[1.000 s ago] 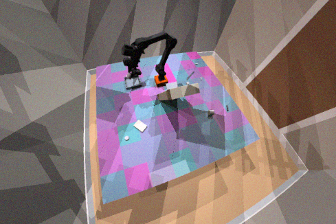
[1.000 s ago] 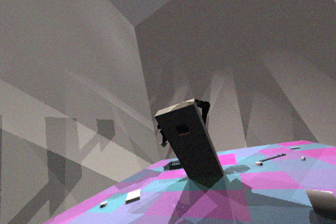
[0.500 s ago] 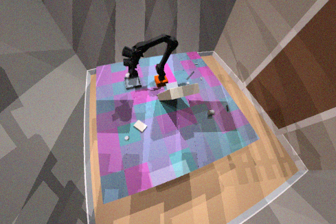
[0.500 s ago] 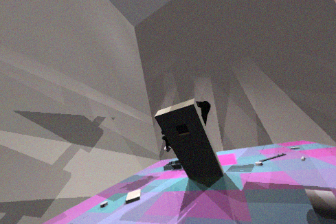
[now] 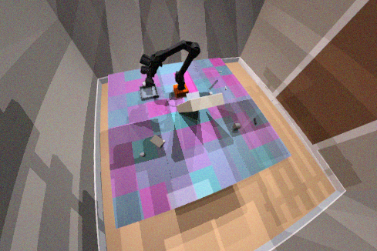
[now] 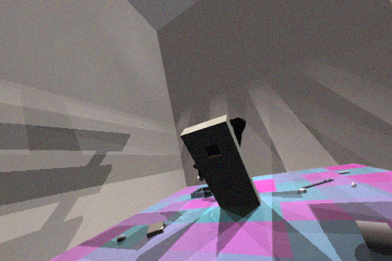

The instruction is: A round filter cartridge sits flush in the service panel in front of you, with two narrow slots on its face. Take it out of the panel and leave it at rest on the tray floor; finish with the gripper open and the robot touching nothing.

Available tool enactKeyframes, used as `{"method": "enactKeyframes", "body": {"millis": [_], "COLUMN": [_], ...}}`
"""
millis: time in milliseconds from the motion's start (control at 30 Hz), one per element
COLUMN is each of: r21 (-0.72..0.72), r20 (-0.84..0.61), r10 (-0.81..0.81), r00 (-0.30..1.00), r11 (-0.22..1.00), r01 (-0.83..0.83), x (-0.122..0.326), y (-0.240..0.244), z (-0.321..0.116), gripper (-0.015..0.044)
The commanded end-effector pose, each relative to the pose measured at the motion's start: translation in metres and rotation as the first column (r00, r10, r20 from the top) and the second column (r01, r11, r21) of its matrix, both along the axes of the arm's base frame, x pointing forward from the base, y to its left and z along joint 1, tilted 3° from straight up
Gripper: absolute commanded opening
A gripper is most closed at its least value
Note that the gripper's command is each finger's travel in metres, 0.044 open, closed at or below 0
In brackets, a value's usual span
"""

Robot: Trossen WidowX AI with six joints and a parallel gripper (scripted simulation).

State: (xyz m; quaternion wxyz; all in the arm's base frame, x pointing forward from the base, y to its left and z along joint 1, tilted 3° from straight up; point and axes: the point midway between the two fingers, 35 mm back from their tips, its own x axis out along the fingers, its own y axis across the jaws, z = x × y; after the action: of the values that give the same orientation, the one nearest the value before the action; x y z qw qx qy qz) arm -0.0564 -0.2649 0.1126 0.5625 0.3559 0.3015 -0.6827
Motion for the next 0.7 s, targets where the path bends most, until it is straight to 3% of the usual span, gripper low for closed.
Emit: {"method": "enactKeyframes", "body": {"millis": [0, 567, 667], "r21": [0.001, 0.001, 0.007], "r20": [0.009, 0.009, 0.004], "r10": [-0.009, -0.009, -0.008], "r00": [1.000, 1.000, 1.000], "r11": [1.000, 1.000, 1.000], "r01": [0.009, 0.009, 0.008], "x": [-0.002, -0.002, -0.003], "y": [-0.001, -0.003, -0.003], "z": [-0.013, -0.076, -0.072], "gripper": [0.0000, 0.0000, 0.0079]}}
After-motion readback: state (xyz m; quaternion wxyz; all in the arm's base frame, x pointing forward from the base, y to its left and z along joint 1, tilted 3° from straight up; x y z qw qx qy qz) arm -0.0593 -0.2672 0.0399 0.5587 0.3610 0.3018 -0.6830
